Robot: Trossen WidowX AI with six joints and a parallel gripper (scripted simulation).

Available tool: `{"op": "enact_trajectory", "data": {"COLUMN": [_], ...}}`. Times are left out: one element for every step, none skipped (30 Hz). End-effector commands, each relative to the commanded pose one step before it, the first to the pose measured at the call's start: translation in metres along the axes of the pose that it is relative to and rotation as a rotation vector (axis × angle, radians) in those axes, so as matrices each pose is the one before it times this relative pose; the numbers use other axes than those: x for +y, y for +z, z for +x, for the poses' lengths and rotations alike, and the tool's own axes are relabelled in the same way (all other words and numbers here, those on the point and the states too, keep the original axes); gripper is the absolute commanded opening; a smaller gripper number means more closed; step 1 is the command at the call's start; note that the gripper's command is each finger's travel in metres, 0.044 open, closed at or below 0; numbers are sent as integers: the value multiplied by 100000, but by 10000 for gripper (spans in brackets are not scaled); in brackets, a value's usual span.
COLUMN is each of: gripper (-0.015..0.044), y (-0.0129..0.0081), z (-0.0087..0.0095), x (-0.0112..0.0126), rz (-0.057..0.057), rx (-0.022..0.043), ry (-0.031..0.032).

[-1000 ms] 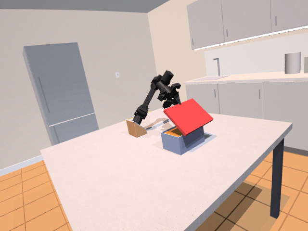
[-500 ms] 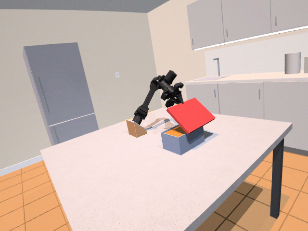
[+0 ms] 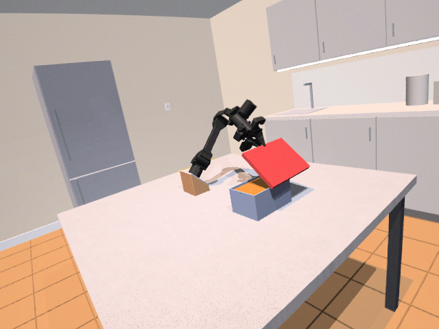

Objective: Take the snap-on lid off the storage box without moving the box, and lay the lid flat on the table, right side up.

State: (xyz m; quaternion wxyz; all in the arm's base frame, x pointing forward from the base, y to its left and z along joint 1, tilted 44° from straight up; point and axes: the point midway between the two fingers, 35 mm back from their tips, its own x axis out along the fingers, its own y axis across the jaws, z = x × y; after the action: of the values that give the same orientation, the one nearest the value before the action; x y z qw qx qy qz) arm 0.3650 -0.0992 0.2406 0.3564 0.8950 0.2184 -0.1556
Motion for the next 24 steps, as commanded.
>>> {"op": "enact_trajectory", "data": {"gripper": [0, 0, 0, 0, 0, 0, 0, 0, 0, 0, 0, 0, 0, 0, 0, 0, 0, 0, 0, 0, 0, 0, 0, 0], "y": [-1127, -199, -199, -199, -199, -199, -199, -199, -199, -199, -199, -199, -199, -199, -199, -199, -199, -199, -199, -199, -199, -199, -200, -200], "z": [-492, -22, -22, -22, -22, -22, -22, -22, -22, -22, -22, -22, -22, -22, -22, -22, -22, -22, -23, -23, -23, -23, -23, -23], "x": [434, -17, -17, -17, -17, -17, -17, -17, -17, -17, -17, -17, -17, -17, -17, -17, -17, -17, -17, -17, -17, -17, -17, -17], "rz": [-601, 6, 6, 6, 6, 5, 5, 5, 5, 5, 5, 5, 5, 5, 5, 5, 5, 5, 5, 5, 5, 5, 5, 5], "rx": [-223, 6, 6, 6, 6, 6, 6, 6, 6, 6, 6, 6, 6, 7, 7, 7, 7, 7, 7, 7, 7, 7, 7, 7], "ry": [1959, 1, 1, 1, 1, 1, 2, 2, 2, 2, 2, 2, 2, 2, 2, 2, 3, 3, 3, 3, 3, 3, 3, 3]}}
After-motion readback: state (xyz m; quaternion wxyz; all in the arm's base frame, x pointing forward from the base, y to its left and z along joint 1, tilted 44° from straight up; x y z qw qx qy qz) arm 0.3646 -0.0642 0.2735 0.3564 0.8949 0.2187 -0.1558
